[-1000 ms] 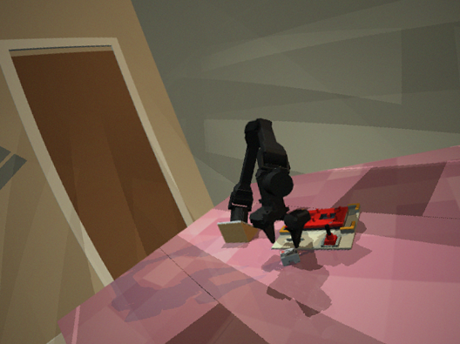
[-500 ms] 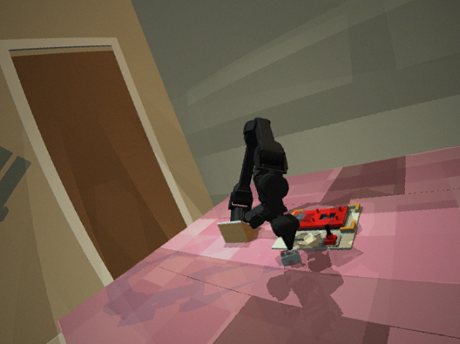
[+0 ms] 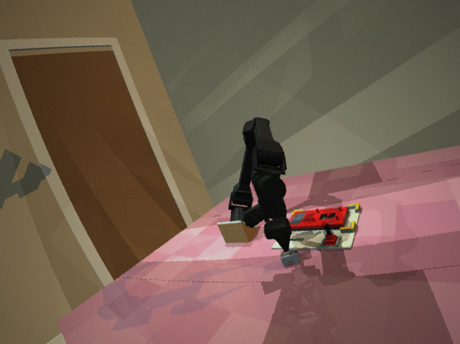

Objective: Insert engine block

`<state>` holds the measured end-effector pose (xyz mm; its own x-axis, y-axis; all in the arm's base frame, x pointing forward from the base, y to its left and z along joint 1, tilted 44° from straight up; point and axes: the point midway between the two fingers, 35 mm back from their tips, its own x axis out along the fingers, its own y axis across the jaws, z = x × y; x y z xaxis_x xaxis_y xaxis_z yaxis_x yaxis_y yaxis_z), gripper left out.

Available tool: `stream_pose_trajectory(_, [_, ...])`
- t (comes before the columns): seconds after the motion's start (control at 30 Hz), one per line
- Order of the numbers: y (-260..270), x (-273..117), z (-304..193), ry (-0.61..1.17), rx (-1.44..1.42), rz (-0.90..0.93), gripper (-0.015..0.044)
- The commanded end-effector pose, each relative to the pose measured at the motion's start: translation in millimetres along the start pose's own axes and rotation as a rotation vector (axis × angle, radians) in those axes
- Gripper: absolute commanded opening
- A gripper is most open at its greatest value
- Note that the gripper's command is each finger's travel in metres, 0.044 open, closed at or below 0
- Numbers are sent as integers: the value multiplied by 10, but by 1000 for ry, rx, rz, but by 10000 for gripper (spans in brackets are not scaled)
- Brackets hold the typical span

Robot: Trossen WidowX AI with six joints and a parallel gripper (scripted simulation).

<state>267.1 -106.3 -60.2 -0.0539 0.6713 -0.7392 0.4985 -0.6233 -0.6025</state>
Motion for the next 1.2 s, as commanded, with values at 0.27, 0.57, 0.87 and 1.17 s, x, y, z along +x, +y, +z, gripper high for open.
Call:
stream_pose_trajectory(0.27, [47,169,3,3,10,-5,440])
stream_pose_trajectory(0.57, [47,311,-2,3,10,-5,440])
stream_pose_trajectory(0.87, [43,430,-3,3,10,-6,440])
stream_pose_trajectory(1.17, [43,430,-3,3,10,-6,204])
